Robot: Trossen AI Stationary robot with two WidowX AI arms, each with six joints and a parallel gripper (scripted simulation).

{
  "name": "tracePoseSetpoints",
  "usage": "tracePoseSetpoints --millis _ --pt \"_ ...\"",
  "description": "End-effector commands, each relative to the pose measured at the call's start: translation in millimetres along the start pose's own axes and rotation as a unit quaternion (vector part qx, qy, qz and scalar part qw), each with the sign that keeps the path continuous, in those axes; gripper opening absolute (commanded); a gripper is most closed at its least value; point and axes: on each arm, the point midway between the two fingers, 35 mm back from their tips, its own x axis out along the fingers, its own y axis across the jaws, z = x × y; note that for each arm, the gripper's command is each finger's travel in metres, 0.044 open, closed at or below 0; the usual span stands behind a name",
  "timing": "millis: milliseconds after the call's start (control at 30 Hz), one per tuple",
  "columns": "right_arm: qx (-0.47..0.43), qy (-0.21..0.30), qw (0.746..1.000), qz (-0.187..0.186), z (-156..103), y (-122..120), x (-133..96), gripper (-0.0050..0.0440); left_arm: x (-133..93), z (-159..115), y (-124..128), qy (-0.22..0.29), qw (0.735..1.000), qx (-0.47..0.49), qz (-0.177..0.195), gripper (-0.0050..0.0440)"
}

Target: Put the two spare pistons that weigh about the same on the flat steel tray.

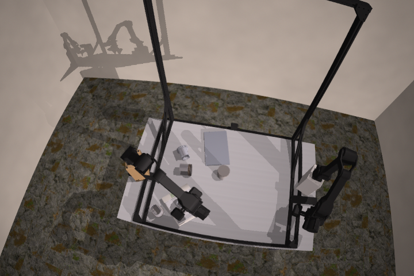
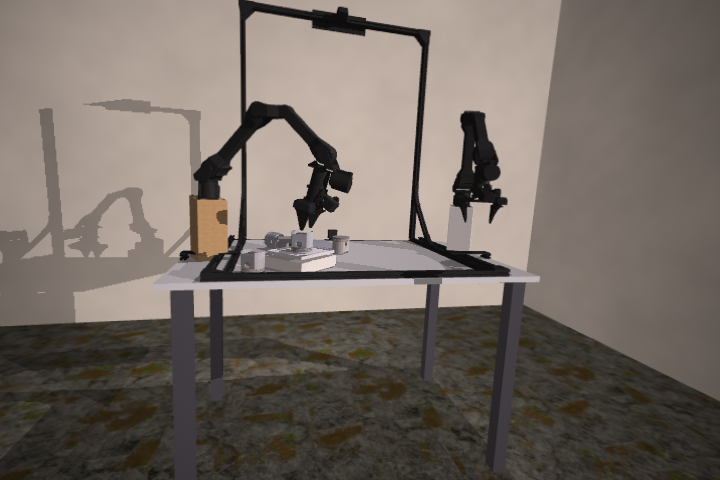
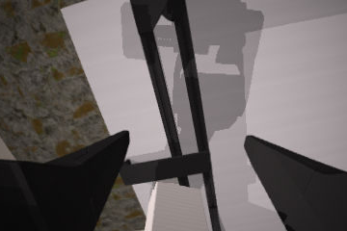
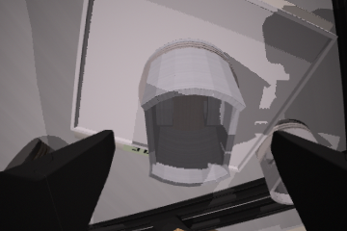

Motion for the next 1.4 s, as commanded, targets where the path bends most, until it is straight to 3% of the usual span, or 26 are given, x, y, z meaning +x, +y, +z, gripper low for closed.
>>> tracePoseSetpoints --millis 0,1167,1200,1367 --pt "0.001 0.009 1.000 0.001 -3.1 0.6 12.8 0.0378 -0.1 0.1 -0.2 0.000 1.000 0.000 -0.001 0.0440" --pt "0.000 0.010 1.000 0.001 -4.4 0.7 61.1 0.0378 -0.1 0.1 -0.2 0.000 1.000 0.000 -0.001 0.0440" --pt "0.000 0.010 1.000 0.001 -4.4 0.7 61.1 0.0158 -0.1 0.1 -0.2 0.000 1.000 0.000 -0.001 0.0440" --pt "0.000 0.010 1.000 0.001 -4.4 0.7 61.1 0.0158 -0.1 0.1 -0.2 0.000 1.000 0.000 -0.001 0.0440"
